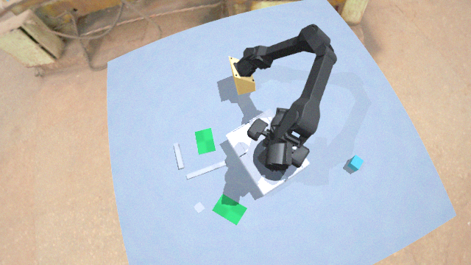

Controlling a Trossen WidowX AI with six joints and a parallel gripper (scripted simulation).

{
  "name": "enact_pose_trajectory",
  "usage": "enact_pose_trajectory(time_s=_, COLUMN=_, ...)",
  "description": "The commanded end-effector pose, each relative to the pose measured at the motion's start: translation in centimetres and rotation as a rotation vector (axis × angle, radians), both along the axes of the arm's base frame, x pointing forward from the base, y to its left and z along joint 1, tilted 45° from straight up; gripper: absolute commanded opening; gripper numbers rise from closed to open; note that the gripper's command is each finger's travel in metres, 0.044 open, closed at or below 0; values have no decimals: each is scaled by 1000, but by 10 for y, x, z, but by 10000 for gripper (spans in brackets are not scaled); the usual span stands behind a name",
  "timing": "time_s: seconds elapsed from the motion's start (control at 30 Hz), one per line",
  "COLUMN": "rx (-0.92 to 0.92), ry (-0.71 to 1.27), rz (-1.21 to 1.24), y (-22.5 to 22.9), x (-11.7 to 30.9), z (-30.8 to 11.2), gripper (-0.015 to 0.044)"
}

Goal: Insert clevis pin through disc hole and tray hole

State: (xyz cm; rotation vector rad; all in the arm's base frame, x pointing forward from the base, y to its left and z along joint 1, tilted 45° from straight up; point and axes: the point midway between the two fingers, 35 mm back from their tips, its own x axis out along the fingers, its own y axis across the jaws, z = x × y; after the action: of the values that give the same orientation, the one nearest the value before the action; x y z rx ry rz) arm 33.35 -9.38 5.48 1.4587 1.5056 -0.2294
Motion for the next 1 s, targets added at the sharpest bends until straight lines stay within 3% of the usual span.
enact_pose_trajectory(time_s=0.0, rx=43, ry=81, rz=-77, y=-3, x=0, z=-3, gripper=0)
enact_pose_trajectory(time_s=0.37, rx=18, ry=72, rz=-84, y=-4, x=0, z=-3, gripper=0)
enact_pose_trajectory(time_s=0.97, rx=-276, ry=-3, rz=-224, y=2, x=-3, z=2, gripper=0)
